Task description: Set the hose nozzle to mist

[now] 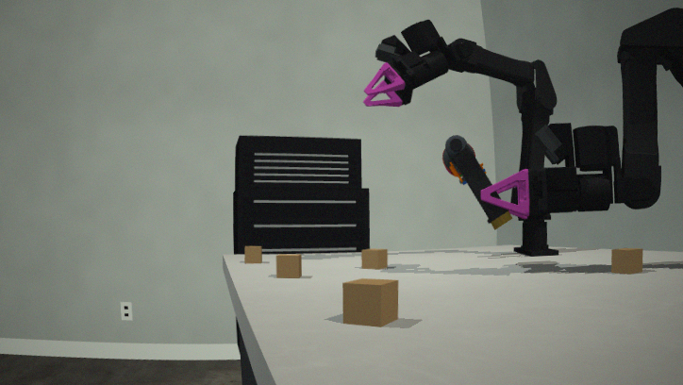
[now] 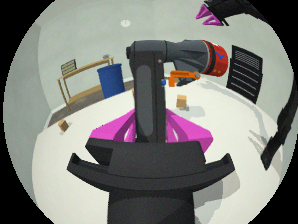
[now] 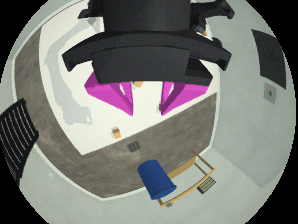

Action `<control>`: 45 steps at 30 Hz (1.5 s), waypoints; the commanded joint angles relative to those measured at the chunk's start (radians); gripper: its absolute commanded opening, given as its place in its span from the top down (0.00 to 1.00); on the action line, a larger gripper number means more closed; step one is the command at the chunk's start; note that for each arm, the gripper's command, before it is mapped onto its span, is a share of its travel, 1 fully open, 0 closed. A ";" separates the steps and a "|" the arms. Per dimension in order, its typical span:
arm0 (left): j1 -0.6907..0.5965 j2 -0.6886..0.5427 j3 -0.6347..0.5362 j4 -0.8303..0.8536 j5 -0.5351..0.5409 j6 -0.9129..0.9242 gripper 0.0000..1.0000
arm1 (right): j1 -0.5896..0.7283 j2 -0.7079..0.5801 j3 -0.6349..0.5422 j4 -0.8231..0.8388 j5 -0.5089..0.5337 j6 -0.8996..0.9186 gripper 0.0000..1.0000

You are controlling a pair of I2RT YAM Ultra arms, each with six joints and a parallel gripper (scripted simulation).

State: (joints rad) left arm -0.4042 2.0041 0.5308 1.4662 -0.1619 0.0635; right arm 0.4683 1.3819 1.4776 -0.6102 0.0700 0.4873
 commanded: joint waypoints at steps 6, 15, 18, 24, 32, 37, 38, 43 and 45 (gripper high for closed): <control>0.002 -0.038 0.043 0.105 0.003 -0.008 0.65 | -0.141 -0.136 -0.117 0.253 -0.024 -0.192 0.62; 0.002 -0.038 0.043 0.105 0.003 -0.008 0.65 | -0.262 -0.220 -0.232 0.411 -0.040 -0.317 0.62; 0.002 -0.038 0.043 0.105 0.003 -0.008 0.65 | -0.313 -0.260 -0.282 0.475 -0.046 -0.374 0.62; 0.002 -0.038 0.043 0.105 0.003 -0.008 0.65 | -0.401 -0.324 -0.365 0.583 -0.062 -0.471 0.62; 0.002 -0.038 0.043 0.105 0.003 -0.008 0.65 | -0.487 -0.364 -0.433 0.677 -0.098 -0.512 0.62; 0.002 -0.052 0.042 0.105 0.004 -0.007 0.65 | -0.491 -0.368 -0.399 0.659 -0.089 -0.479 0.62; 0.002 -0.057 0.042 0.102 0.004 -0.007 0.65 | -0.489 -0.355 -0.398 0.659 -0.090 -0.478 0.62; 0.001 -0.070 0.034 0.079 0.003 -0.004 0.65 | -0.479 -0.347 -0.404 0.659 -0.091 -0.478 0.62; 0.002 -0.078 0.045 0.070 0.004 -0.007 0.65 | -0.467 -0.336 -0.396 0.657 -0.084 -0.481 0.62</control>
State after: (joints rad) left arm -0.4042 1.9747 0.5308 1.4551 -0.1619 0.0635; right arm -0.0105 1.0435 1.0420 0.0113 -0.0154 0.0044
